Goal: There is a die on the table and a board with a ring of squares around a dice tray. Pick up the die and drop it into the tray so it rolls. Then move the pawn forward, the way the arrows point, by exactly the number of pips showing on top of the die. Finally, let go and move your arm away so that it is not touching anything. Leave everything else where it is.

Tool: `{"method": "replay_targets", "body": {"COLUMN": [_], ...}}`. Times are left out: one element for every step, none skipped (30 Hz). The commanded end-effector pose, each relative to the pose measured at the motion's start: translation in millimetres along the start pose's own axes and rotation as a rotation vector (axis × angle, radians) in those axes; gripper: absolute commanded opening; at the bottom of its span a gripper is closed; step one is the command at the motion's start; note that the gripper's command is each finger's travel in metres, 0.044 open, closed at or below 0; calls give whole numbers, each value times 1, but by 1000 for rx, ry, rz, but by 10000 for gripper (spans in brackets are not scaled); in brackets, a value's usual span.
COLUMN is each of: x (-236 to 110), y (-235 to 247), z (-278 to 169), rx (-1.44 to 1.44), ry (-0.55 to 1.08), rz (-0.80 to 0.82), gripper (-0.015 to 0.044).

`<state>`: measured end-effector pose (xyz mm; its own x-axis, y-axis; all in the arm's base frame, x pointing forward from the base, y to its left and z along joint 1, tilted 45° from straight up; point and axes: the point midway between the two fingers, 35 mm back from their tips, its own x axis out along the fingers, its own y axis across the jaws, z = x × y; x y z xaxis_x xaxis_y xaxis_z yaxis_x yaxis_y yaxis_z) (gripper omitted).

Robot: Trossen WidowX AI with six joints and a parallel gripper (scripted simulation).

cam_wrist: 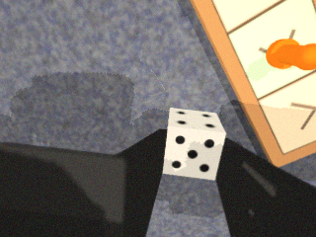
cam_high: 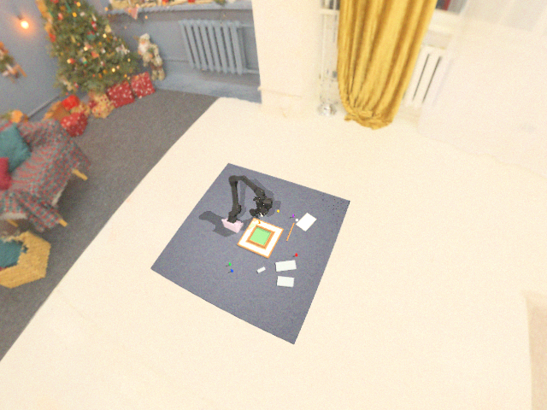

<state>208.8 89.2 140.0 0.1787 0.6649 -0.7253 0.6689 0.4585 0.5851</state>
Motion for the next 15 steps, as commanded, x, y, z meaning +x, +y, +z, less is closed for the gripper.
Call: {"method": "replay_targets", "body": {"x": [-14, -19, -24, -28, -33, -37, -42, -47, -51, -56, -60, -65, -70, -74, -79], "y": [-1, -1, -1, -1, -1, -1, -2, -2, -2, -2, -2, -2, -2, -2, -2], "z": [2, 3, 3, 3, 3, 2, 2, 2, 1, 0, 0, -1, -2, -3, -4], "rx": [5, 5, 6, 6, 7, 7, 8, 8, 9, 9, 10, 10, 11, 11, 11], "ry": [5, 5, 4, 4, 5, 5, 6, 6, 7, 8, 9, 10, 12, 13, 14], "rz": [-9, -10, -11, -12, -12, -12, -12, -12, -11, -10, -9, -8, -6, -4, -1], "gripper": [0, 0, 0, 0, 0, 0, 0, 0, 0, 0, 0, 0, 0, 0, 0]}}
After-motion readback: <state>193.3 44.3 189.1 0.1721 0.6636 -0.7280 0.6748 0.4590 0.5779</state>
